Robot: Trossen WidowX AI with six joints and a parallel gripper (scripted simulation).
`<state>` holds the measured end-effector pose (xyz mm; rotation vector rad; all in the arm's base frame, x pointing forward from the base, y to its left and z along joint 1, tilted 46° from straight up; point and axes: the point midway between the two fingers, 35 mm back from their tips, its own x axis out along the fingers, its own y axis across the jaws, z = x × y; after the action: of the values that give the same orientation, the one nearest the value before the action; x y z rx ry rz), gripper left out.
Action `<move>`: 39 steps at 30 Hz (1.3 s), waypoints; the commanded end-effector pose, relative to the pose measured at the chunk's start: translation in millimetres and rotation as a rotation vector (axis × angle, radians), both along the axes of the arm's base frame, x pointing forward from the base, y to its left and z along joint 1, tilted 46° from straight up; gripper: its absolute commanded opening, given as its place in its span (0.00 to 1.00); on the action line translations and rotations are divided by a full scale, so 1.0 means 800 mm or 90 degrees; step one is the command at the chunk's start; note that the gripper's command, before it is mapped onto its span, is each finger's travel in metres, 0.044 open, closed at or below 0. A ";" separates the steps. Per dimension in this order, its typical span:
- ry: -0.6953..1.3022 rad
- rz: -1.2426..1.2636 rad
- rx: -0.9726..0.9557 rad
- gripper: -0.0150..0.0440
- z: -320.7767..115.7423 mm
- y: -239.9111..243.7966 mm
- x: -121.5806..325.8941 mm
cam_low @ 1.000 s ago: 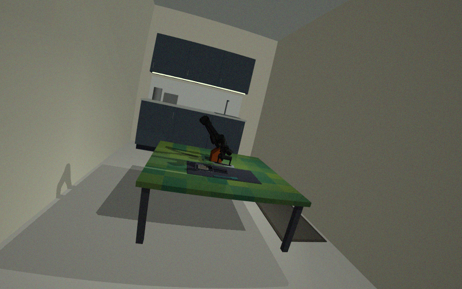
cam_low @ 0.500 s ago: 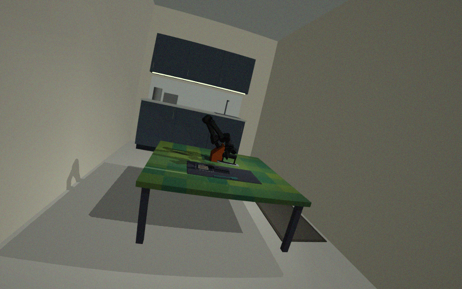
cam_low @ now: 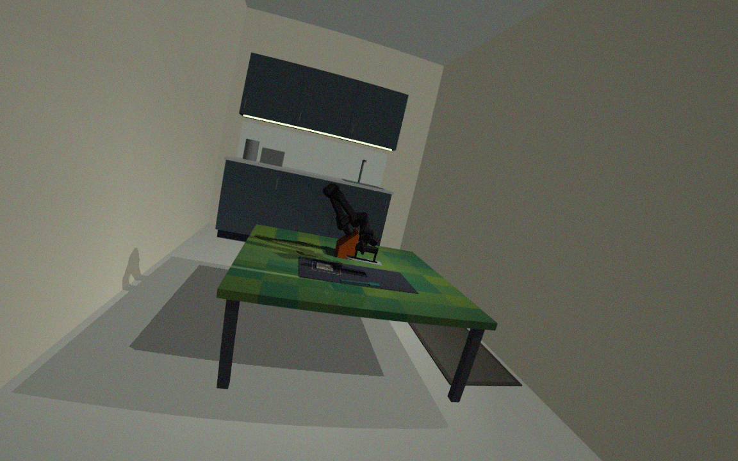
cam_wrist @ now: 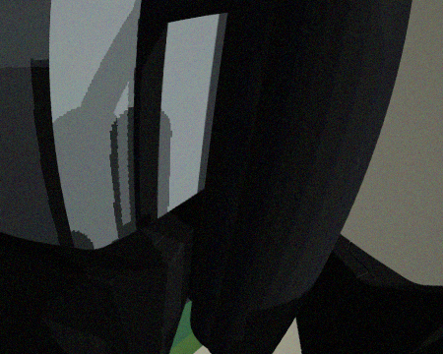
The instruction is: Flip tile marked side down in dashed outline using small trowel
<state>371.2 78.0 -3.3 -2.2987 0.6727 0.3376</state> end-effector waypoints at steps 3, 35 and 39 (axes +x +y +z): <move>-0.005 0.003 0.005 0.25 0.002 0.004 0.002; -0.002 -0.017 0.015 0.25 -0.095 0.039 -0.069; -0.010 -0.019 0.014 0.25 -0.116 0.042 -0.091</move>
<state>311.8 109.2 -84.9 -2.2648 0.6995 0.3198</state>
